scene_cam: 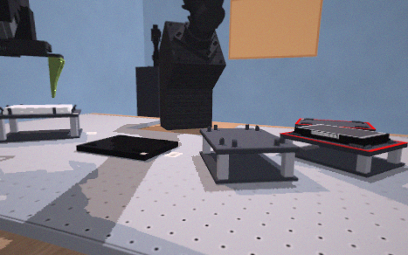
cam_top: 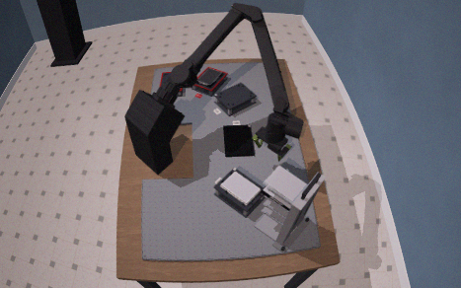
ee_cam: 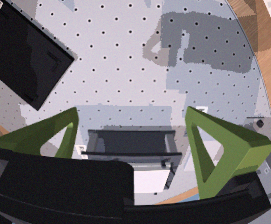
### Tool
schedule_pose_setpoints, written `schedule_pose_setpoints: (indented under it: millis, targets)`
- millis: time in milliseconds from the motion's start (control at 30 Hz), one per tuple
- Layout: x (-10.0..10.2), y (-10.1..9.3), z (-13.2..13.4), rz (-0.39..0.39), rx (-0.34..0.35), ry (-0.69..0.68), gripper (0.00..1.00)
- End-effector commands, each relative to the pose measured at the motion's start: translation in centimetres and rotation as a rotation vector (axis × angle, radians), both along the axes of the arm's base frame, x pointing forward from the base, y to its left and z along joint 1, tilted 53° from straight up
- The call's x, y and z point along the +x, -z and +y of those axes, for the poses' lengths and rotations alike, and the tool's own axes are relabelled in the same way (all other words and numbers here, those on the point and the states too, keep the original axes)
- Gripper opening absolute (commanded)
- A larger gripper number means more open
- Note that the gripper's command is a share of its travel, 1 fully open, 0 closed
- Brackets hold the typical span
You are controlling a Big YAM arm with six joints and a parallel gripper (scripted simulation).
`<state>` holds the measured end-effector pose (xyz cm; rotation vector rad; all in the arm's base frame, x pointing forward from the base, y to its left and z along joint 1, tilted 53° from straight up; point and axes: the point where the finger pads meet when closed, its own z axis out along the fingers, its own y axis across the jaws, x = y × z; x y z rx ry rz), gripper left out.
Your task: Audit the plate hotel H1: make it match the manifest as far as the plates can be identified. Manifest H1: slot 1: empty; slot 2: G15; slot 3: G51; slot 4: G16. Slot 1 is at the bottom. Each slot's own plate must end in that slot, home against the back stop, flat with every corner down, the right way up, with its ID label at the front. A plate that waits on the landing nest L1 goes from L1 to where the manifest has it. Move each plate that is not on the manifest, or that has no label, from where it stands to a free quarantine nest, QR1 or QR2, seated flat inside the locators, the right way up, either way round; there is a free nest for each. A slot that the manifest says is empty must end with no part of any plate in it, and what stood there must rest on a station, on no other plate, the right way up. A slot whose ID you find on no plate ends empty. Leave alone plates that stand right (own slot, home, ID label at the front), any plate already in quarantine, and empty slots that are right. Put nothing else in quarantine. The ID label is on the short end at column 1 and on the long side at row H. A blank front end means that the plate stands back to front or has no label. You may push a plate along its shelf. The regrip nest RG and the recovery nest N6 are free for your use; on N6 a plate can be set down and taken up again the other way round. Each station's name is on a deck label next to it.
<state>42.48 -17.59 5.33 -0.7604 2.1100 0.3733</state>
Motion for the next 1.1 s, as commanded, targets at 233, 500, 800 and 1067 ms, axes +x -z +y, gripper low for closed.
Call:
schedule_pose_setpoints:
  millis: [233, 500, 800, 1067]
  targets:
    - [0.55, -0.36, -0.54, -0.008, -0.001, 0.022, 1.0]
    - [0.55, -0.36, -0.54, -0.008, -0.001, 0.022, 1.0]
    - [0.55, -0.36, -0.54, -0.008, -0.001, 0.022, 1.0]
    - [0.55, -0.36, -0.54, -0.008, -0.001, 0.022, 1.0]
